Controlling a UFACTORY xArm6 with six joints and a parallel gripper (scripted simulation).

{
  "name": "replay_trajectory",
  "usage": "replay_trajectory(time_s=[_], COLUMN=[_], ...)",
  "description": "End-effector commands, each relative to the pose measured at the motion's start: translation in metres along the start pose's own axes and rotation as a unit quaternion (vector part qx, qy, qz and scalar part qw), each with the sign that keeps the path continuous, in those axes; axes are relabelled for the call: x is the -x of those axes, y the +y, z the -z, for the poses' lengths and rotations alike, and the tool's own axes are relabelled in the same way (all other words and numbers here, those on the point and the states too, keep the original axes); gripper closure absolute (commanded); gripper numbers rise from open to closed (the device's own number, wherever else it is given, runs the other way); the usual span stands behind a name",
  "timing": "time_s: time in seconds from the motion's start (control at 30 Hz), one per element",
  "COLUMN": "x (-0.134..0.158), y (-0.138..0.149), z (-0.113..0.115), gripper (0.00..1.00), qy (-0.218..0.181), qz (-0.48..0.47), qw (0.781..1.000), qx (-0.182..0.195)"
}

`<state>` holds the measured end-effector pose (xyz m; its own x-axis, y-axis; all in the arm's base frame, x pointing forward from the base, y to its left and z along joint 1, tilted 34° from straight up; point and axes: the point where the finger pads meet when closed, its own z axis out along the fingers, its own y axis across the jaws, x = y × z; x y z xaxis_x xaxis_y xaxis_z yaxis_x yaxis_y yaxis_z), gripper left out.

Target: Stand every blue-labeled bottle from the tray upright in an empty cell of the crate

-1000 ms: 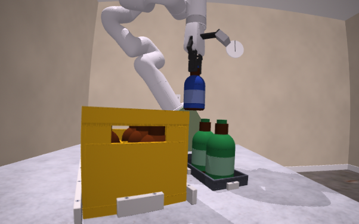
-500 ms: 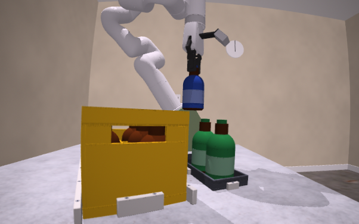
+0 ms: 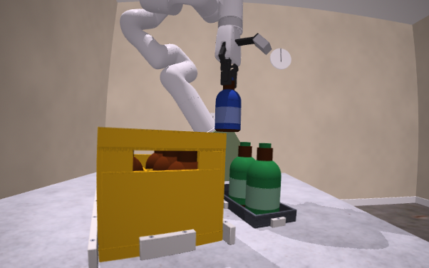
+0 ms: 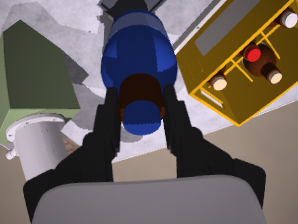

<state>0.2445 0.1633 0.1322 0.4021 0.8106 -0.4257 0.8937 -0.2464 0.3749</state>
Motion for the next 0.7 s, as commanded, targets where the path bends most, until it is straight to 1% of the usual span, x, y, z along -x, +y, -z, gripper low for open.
replay_trajectory(time_s=[0.0, 0.67], x=[0.002, 0.018], y=[0.005, 0.027], z=[0.001, 0.001], gripper=[1.0, 1.0], qy=[0.002, 0.002], qz=[-0.001, -0.001], qw=[1.0, 1.0], qx=[0.0, 0.0])
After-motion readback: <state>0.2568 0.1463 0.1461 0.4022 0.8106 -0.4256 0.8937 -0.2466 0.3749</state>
